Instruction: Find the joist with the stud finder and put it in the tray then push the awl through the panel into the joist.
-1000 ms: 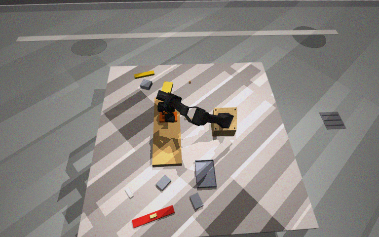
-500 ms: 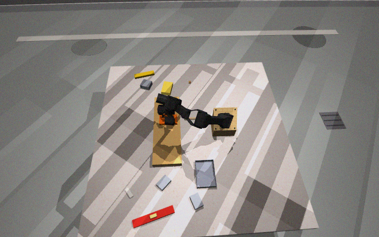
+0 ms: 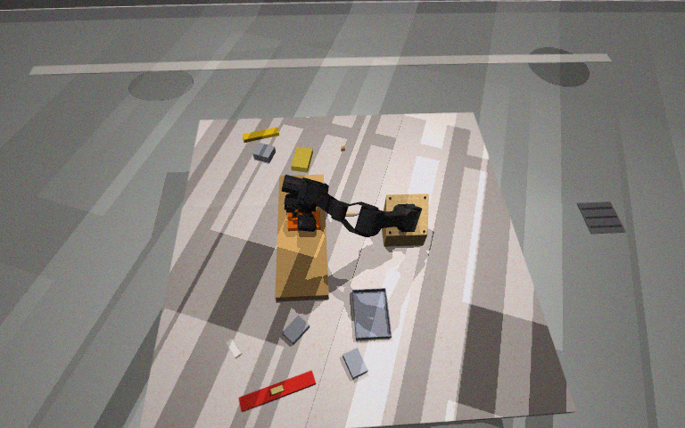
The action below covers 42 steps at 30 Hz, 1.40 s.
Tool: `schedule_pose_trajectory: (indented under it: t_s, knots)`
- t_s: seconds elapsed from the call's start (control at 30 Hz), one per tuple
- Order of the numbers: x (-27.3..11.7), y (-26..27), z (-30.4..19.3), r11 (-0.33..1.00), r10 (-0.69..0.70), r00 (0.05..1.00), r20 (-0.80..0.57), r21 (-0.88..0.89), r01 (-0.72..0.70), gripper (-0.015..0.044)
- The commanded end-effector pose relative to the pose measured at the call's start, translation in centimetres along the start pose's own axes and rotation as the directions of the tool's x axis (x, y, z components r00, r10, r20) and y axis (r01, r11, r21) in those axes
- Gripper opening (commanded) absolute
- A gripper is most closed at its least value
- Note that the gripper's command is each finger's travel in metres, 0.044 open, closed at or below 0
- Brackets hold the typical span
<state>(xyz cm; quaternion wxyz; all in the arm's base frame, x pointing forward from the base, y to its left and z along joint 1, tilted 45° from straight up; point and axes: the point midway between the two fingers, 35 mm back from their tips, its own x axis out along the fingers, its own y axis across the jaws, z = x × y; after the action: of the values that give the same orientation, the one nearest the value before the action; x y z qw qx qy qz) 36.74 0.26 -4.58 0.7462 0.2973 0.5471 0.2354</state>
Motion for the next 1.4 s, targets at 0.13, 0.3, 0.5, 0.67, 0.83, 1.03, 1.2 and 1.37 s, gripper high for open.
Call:
schedule_pose_trajectory:
  t_s: [0.13,0.3,0.5,0.67,0.83,1.03,1.2,1.37]
  knots:
    - [0.1,1.5,0.0,1.000,0.006,1.000,-0.001,-0.003,-0.006,0.0000]
    - [0.1,2.2,0.0,1.000,0.006,1.000,-0.001,-0.003,-0.006,0.0000]
    - [0.1,3.1,0.0,1.000,0.006,1.000,-0.001,-0.003,-0.006,0.0000]
    - [0.1,3.7,0.0,1.000,0.007,1.000,-0.001,-0.003,-0.007,0.0000]
    - [0.1,4.4,0.0,1.000,0.007,1.000,-0.001,-0.003,-0.007,0.0000]
    - [0.1,5.3,0.0,1.000,0.007,1.000,-0.001,-0.002,-0.007,0.0000]
    - [0.1,5.9,0.0,1.000,0.008,1.000,-0.001,-0.002,-0.008,0.0000]
    - [0.1,6.6,0.0,1.000,0.008,1.000,-0.001,-0.002,-0.008,0.0000]
